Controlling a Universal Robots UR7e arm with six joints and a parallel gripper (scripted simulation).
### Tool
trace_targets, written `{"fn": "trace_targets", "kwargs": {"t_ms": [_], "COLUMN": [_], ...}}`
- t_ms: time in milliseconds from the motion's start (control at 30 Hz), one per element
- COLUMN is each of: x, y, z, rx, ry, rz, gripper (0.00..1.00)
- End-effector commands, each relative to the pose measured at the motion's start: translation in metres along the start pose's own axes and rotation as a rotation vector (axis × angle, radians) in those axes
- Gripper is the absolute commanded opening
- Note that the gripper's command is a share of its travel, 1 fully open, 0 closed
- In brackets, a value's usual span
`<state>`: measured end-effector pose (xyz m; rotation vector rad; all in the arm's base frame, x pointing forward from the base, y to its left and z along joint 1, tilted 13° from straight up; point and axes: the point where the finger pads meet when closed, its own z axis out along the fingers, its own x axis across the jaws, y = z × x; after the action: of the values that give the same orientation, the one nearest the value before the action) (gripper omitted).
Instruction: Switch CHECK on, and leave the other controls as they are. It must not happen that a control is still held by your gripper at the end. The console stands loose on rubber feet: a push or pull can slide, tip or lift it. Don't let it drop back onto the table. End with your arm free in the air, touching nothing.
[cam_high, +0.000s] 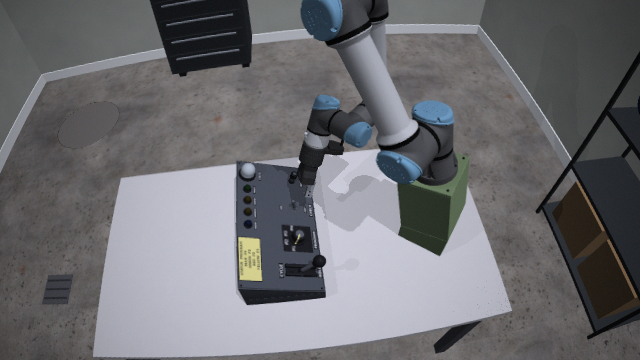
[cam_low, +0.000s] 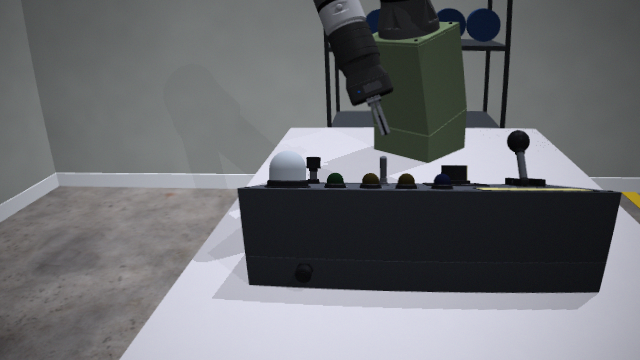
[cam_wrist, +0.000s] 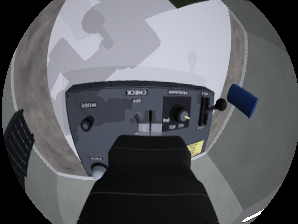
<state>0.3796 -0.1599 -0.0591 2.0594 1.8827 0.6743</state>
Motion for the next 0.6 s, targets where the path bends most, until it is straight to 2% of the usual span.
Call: {"fn": "trace_targets", "kwargs": {"t_ms": [0,400,567], "x": [0.004,0.015,0.017], "y": [0.0,0.0,0.0], "z": [-0.011,-0.04,-0.046], "rx": [-0.001,-0.001,-0.001], "ry": [-0.001,-0.001,-0.001], "rz": [-0.001,-0.001,-0.001], "gripper": [0.0,0.0,0.0]}}
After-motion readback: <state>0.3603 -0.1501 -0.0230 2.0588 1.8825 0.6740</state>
